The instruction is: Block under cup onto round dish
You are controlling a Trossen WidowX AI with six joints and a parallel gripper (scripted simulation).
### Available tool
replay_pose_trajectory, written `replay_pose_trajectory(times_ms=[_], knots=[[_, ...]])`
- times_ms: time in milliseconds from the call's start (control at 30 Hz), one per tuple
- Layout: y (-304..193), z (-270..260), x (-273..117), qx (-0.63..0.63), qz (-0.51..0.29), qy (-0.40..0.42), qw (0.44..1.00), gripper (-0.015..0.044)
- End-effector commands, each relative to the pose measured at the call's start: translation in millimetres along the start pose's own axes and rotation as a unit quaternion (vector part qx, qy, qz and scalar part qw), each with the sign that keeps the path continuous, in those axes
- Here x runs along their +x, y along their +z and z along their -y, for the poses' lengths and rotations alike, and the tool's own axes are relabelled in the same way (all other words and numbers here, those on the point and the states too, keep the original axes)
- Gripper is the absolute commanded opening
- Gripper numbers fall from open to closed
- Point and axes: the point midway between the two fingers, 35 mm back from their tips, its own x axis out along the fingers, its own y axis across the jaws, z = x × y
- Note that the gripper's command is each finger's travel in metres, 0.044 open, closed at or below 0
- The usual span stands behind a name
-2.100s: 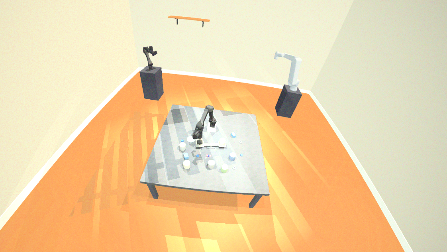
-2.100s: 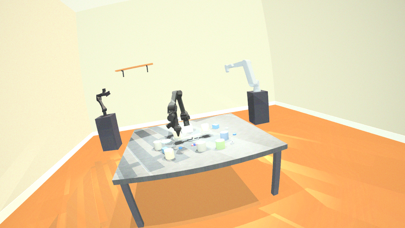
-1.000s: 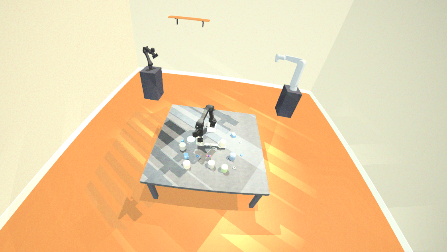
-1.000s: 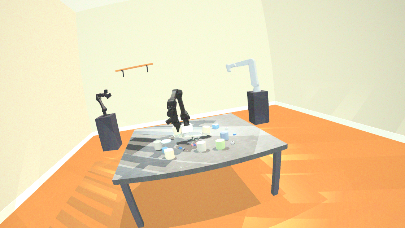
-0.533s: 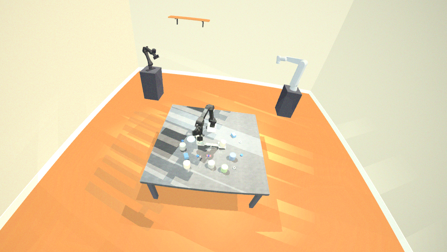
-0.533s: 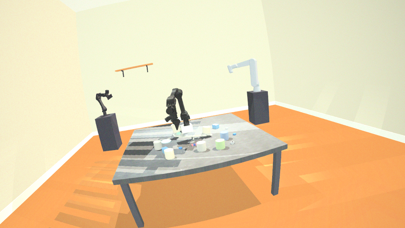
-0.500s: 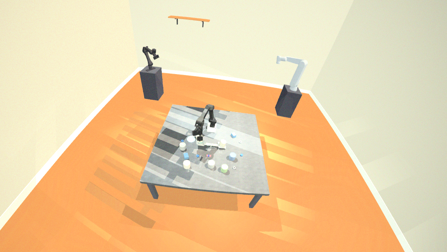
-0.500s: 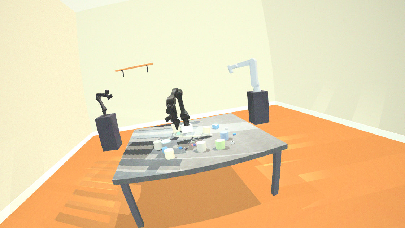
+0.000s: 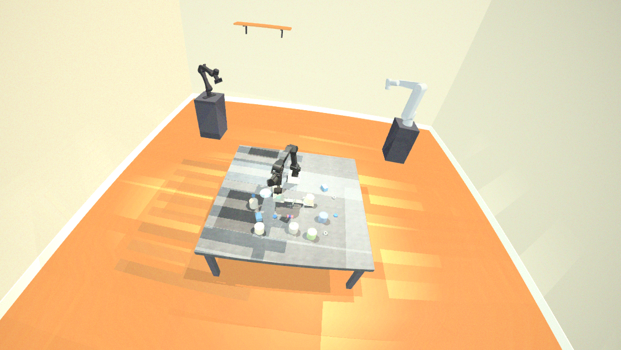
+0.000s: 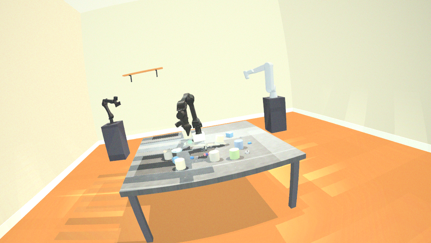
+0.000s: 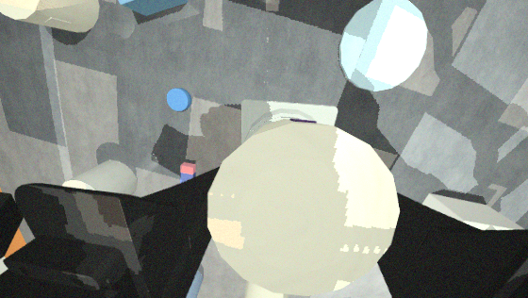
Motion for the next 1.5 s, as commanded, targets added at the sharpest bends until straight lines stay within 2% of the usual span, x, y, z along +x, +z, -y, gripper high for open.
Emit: replay_pose_trajectory(times_ms=[0, 433, 1467], knots=[[1.1, -1.0, -10.2, 0.003, 0.005, 0.007, 1.0, 0.0], [-0.5, 1.9, -24.5, 0.003, 0.005, 0.007, 1.0, 0.0], [-1.6, 2.9, -17.2, 0.0, 0.0, 0.0, 1.0, 0.0]])
